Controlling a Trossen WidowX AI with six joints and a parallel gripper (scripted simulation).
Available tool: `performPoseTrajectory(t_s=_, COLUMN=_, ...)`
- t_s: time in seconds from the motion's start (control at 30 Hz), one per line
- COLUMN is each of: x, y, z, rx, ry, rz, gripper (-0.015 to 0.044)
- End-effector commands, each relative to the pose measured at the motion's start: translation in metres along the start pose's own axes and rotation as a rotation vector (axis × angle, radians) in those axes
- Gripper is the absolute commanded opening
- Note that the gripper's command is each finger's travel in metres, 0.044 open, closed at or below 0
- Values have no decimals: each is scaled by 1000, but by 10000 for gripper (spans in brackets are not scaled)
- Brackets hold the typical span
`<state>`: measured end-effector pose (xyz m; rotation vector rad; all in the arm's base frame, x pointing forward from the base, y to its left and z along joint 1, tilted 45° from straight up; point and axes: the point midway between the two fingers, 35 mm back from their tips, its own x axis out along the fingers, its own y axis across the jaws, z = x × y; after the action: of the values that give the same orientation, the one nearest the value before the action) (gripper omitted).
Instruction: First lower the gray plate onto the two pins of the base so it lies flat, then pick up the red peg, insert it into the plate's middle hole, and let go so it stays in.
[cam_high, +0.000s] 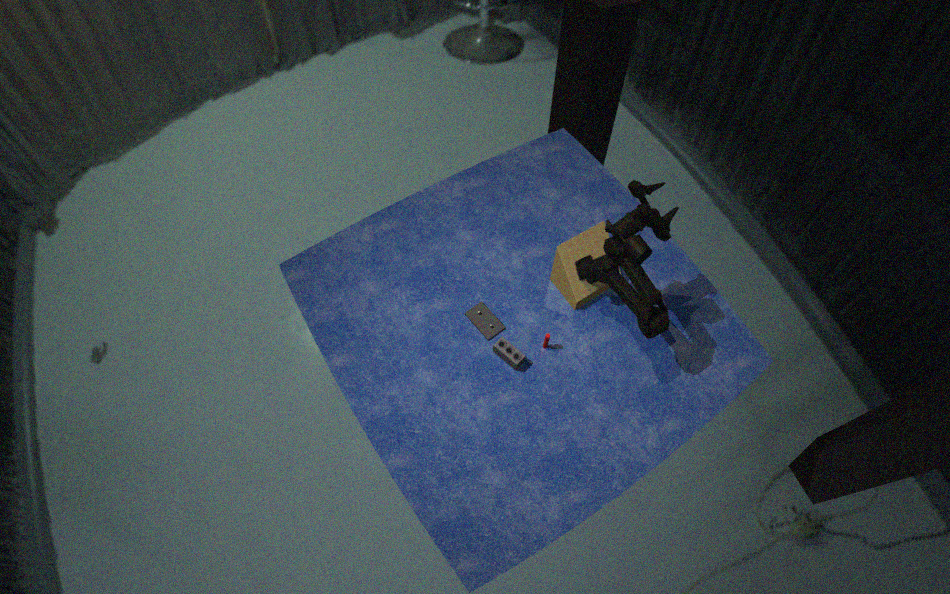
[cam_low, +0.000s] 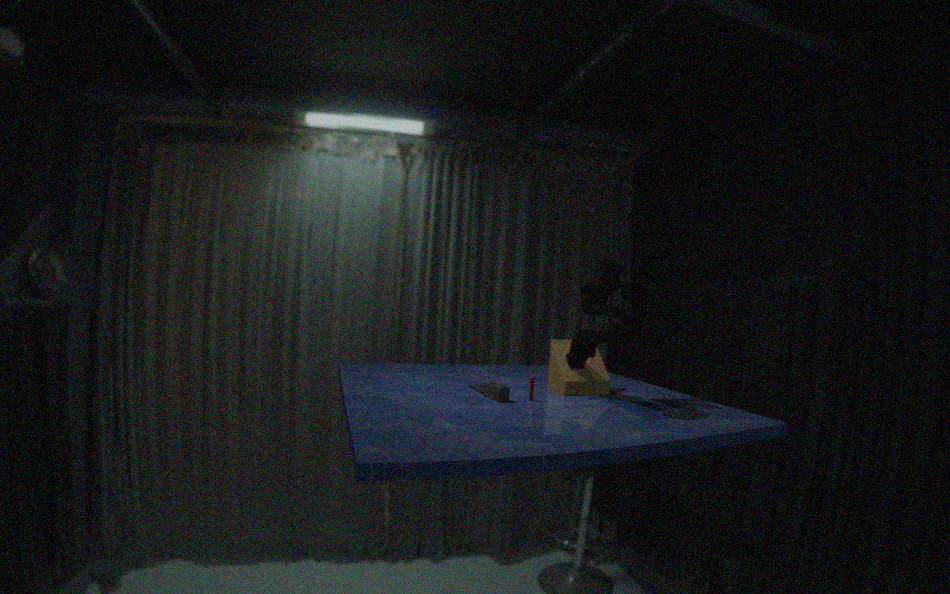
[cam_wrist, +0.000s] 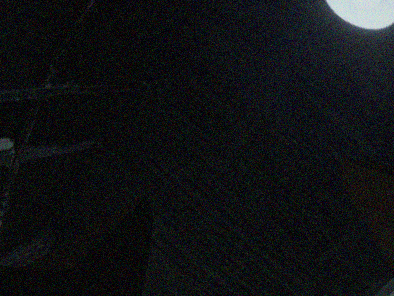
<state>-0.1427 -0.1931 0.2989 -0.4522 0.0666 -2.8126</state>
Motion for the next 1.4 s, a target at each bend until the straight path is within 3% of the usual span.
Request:
performPoseTrajectory(t_s=0.0, x=0, y=0, z=0, rx=0, ry=0, rz=0, gripper=426)
performPoseTrajectory(t_s=0.1, x=-2, y=24, z=5, rx=-3, ry=-15, rz=90, gripper=440)
performPoseTrajectory(t_s=0.33, x=-41, y=134, z=22, rx=-2, ry=-33, rz=536, gripper=440)
performPoseTrajectory(t_s=0.57, x=-125, y=221, z=23, rx=-6, ry=43, rz=1000, gripper=440)
performPoseTrajectory(t_s=0.77, x=-220, y=262, z=15, rx=-32, ry=193, rz=1381, gripper=440)
performPoseTrajectory(t_s=1.03, x=-354, y=261, z=-4, rx=-149, ry=521, rz=1813, gripper=440)
performPoseTrajectory(t_s=1.37, x=-491, y=171, z=-29, rx=-509, ry=1086, rz=2103, gripper=440)
